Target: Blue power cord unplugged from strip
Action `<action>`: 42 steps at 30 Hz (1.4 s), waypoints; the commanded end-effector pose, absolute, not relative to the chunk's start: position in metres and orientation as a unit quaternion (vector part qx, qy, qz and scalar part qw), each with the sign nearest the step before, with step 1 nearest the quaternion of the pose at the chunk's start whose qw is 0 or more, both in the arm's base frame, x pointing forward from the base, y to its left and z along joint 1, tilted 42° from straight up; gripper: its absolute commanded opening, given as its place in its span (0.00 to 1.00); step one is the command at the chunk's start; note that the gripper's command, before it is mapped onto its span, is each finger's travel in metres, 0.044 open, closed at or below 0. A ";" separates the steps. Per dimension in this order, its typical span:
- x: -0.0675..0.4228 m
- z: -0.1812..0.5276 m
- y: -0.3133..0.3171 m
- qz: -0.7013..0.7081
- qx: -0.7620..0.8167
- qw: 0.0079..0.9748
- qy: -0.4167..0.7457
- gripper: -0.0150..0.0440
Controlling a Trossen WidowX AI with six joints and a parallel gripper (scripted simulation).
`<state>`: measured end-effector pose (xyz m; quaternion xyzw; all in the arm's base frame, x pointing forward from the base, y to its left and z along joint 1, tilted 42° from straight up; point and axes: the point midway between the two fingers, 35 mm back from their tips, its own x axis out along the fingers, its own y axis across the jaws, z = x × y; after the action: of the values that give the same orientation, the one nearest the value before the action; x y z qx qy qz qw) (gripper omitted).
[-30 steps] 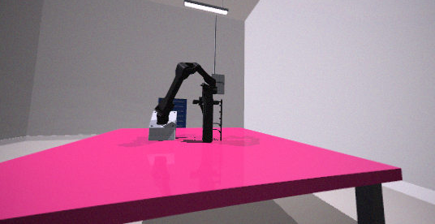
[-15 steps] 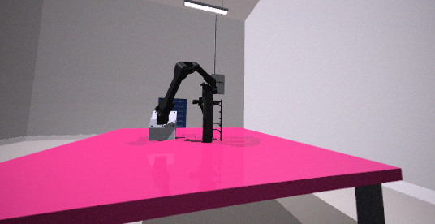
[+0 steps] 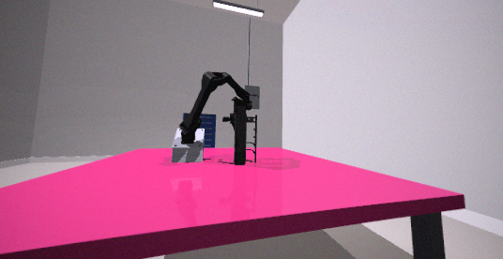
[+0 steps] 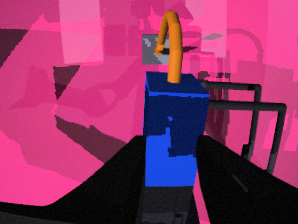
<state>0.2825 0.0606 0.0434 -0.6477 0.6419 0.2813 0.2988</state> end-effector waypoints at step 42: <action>0.284 0.012 0.096 0.283 -0.647 0.299 0.642 0.25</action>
<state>0.2842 0.0925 0.0175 -0.6491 0.6401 0.2826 0.2985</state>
